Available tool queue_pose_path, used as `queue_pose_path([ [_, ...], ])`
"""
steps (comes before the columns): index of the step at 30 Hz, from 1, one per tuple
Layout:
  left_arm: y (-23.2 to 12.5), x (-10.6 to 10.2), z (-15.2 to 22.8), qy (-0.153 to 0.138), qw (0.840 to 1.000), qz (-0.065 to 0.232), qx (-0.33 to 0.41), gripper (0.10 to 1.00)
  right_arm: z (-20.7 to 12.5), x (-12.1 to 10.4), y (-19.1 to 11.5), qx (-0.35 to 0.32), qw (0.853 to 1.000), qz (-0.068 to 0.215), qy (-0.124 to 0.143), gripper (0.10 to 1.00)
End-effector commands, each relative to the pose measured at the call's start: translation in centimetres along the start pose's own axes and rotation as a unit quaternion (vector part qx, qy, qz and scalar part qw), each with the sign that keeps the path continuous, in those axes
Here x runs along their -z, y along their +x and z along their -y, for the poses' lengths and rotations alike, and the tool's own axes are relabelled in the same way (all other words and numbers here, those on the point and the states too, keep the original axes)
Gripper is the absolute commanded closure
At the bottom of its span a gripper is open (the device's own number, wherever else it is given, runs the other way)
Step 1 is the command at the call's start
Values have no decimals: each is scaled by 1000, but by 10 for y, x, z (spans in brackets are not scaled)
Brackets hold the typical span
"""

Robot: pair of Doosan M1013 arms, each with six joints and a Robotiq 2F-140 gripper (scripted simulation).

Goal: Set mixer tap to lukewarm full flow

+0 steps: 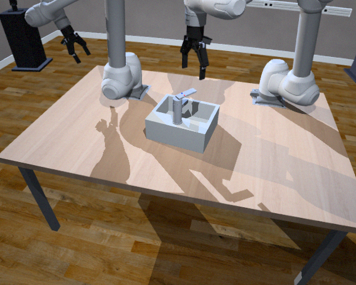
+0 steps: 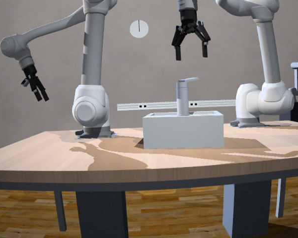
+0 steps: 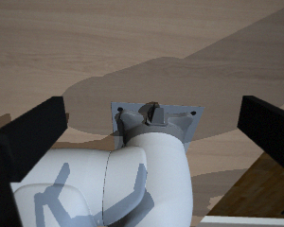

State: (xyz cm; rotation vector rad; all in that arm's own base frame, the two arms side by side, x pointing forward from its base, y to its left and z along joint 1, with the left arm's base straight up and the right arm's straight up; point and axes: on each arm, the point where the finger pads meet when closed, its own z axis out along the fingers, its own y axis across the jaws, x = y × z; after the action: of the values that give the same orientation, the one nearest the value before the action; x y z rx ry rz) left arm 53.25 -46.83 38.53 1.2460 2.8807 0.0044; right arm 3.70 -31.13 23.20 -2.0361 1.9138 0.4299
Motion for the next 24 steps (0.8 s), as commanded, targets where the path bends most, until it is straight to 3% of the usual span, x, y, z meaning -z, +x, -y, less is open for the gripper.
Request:
queue_pose_path([
  [1, -11, 2, -8, 2, 1000, 0, 8, 98, 0, 1, 0, 0, 1000, -1, 0, 98],
  [2, -11, 2, -8, 2, 1000, 0, 8, 98, 0, 1, 0, 0, 1000, -1, 0, 98],
  [3, -11, 2, -8, 2, 1000, 0, 8, 999, 0, 1, 0, 0, 1000, -1, 0, 98],
  [24, -11, 2, -8, 2, 1000, 0, 8, 999, 0, 1, 0, 0, 1000, -1, 0, 98],
])
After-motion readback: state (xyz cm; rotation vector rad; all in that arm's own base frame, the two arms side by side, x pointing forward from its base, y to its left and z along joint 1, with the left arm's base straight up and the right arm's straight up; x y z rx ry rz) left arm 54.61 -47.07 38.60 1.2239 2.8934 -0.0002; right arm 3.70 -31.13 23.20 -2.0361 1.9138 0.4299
